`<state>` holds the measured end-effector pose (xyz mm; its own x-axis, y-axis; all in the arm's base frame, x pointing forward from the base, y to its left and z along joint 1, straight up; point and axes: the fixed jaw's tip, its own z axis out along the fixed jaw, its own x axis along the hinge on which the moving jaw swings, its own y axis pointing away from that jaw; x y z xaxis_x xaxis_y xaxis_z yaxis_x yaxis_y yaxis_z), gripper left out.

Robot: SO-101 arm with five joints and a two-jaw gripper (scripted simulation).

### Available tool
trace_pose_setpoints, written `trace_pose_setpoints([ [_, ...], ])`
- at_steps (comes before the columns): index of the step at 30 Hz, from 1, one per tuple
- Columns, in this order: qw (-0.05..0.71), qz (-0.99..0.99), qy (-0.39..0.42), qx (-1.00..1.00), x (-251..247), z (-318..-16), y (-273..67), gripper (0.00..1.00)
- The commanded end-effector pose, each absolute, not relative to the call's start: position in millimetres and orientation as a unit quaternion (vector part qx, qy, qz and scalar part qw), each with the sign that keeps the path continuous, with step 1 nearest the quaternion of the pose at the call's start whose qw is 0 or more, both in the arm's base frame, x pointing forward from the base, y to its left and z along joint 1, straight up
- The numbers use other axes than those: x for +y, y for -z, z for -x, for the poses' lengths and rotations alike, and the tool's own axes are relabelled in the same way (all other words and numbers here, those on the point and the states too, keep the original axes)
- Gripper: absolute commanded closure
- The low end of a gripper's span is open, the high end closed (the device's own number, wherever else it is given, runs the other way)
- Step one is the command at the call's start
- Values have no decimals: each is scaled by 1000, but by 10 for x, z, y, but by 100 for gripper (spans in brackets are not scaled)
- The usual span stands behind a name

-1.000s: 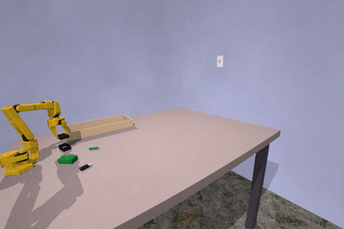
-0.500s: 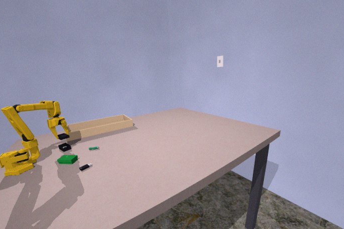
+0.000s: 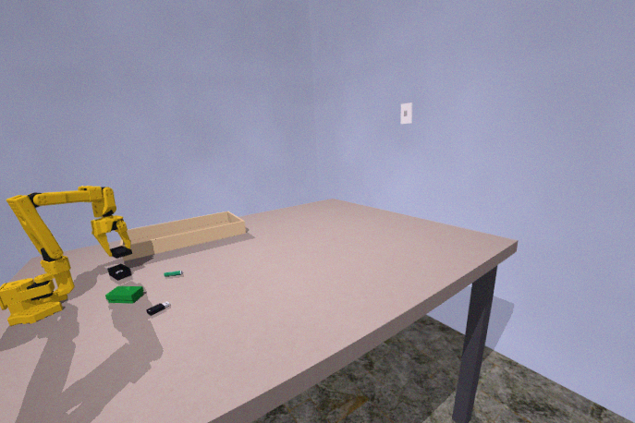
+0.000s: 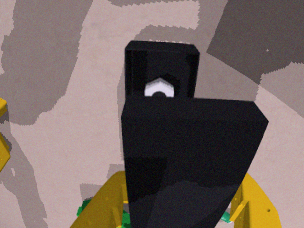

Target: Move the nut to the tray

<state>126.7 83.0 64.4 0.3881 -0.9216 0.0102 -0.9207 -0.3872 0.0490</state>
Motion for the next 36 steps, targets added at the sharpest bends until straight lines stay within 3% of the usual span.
trace_pose_setpoints([
  [1,0,-833,0,-553,825,-1460,-705,79],
  [14,0,-833,0,-553,676,-1766,-690,79],
  [36,0,-833,0,-553,663,-1786,-687,79],
])
